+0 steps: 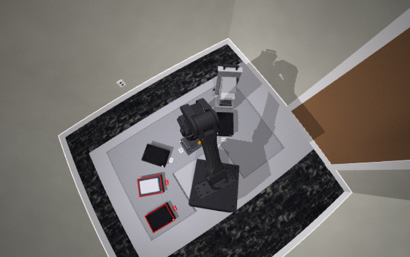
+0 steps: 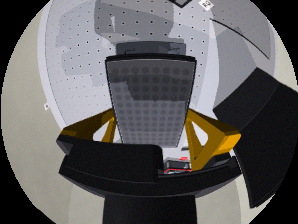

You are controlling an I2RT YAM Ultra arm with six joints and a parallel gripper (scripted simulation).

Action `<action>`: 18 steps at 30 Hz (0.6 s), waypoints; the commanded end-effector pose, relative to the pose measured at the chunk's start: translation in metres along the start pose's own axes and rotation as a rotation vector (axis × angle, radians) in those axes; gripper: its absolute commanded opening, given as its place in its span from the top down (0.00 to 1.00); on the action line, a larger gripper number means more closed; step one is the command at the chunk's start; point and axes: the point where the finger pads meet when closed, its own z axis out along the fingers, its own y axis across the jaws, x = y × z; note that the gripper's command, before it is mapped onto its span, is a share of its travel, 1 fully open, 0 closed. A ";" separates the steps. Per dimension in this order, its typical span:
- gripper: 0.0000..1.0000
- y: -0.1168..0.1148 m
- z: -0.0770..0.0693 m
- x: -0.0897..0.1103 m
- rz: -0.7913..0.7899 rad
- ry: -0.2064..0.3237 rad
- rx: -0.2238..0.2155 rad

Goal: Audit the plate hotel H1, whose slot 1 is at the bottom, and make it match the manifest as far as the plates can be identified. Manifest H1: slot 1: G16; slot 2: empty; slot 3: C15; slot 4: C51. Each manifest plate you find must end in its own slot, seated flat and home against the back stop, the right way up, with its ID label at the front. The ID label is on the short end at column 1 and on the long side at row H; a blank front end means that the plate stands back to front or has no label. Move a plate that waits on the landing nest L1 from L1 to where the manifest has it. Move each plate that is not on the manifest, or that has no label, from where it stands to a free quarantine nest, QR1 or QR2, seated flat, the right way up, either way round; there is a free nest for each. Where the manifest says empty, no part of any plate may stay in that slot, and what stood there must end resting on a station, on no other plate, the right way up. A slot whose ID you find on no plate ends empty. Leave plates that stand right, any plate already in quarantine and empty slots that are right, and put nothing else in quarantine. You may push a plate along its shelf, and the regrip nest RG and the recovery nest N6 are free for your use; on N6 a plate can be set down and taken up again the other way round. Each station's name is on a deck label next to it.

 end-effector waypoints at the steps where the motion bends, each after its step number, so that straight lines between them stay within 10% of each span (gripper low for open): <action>1: 0.14 0.005 0.006 0.000 -0.002 -0.002 -0.019; 18: 0.14 0.004 0.010 0.000 -0.002 -0.003 -0.019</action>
